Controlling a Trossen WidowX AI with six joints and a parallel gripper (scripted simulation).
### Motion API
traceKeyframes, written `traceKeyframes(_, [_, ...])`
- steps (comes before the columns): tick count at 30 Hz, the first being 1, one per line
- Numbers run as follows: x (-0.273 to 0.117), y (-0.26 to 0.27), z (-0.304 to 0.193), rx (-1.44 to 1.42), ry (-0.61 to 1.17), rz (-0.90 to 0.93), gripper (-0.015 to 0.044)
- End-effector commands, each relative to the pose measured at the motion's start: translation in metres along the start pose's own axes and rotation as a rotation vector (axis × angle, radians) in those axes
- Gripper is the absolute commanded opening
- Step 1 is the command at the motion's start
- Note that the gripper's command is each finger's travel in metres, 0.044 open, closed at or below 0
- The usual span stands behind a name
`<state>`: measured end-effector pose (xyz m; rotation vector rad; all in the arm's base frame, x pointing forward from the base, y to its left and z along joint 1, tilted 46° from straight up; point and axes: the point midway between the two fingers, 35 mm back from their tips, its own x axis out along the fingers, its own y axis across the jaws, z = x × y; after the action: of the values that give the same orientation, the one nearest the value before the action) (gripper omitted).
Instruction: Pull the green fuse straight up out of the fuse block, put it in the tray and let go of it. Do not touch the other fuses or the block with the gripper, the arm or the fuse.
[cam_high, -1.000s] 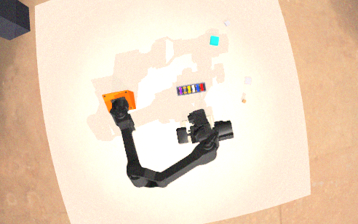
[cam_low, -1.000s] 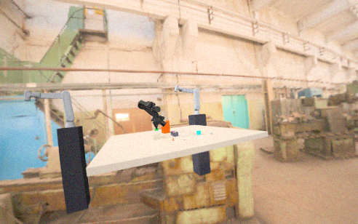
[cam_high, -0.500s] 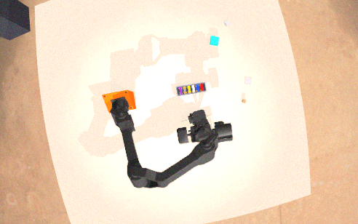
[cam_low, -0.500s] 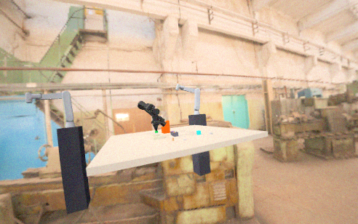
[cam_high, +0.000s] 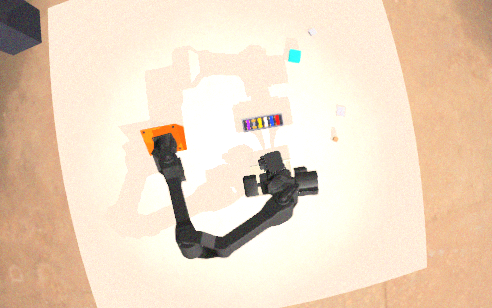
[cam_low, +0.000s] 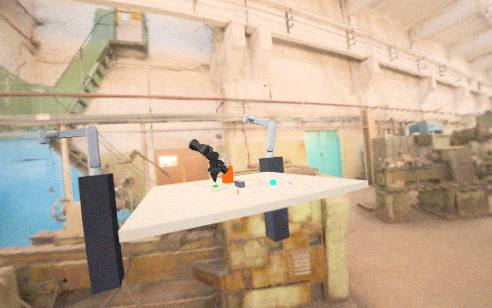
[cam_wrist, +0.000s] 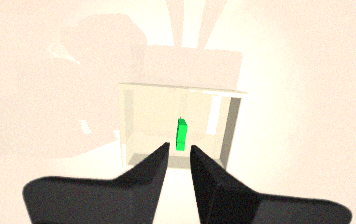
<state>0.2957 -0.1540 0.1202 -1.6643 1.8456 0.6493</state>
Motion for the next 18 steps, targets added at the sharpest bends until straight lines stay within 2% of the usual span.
traceKeyframes(1, [0.000, 0.000, 0.000, 0.001, 0.000, 0.000, 0.0184])
traceKeyframes(7, [-0.003, 0.000, 0.000, 0.001, 0.000, 0.000, 0.0330])
traceKeyframes(10, [-0.034, 0.000, 0.001, -0.006, 0.001, -0.001, 0.0330])
traceKeyframes(18, [-0.037, 0.000, 0.001, -0.007, 0.002, -0.001, 0.0330])
